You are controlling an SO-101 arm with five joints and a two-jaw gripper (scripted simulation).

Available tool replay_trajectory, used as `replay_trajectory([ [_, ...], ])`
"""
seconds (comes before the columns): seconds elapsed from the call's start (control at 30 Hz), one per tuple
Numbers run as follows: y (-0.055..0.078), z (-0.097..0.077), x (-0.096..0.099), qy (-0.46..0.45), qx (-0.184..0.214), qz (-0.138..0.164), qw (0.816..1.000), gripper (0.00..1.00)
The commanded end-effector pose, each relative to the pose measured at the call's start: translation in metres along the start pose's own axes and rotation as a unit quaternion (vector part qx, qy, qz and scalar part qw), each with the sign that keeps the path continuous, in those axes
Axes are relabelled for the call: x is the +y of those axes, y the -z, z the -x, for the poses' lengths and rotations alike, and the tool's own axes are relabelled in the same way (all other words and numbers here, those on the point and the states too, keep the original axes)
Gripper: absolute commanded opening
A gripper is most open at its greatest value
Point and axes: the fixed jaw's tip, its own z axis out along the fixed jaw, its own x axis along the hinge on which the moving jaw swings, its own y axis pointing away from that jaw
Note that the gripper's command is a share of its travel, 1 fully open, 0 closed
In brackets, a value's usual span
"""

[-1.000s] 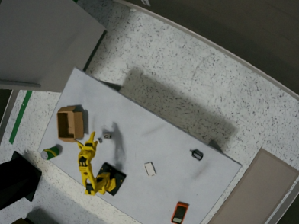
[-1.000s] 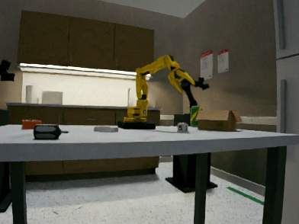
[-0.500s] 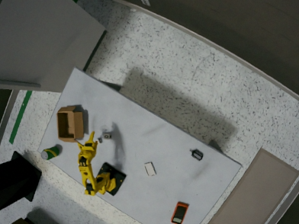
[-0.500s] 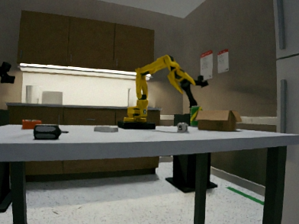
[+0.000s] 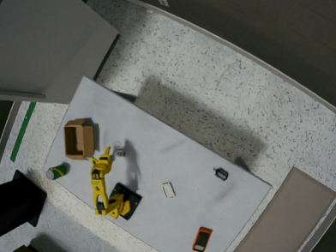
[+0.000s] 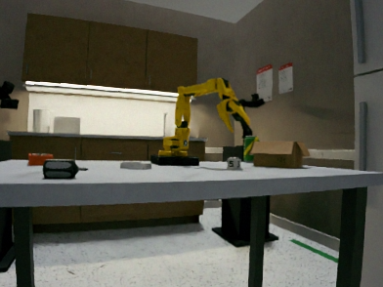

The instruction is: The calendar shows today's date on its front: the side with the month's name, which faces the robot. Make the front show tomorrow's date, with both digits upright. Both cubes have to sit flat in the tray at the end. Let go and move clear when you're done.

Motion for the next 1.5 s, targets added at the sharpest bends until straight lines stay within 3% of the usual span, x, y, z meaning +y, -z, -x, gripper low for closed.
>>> replay_trajectory([
  [0.0,-0.018,-0.001,0.009,0.001,0.000,0.048,0.999,0.35],
  [0.2,-0.045,-0.001,0.028,0.001,-0.001,0.126,0.992,0.35],
  [0.37,-0.054,-0.001,0.036,0.001,-0.002,0.154,0.988,0.35],
  [1.47,-0.061,-0.004,0.041,0.003,-0.002,0.161,0.987,0.35],
])
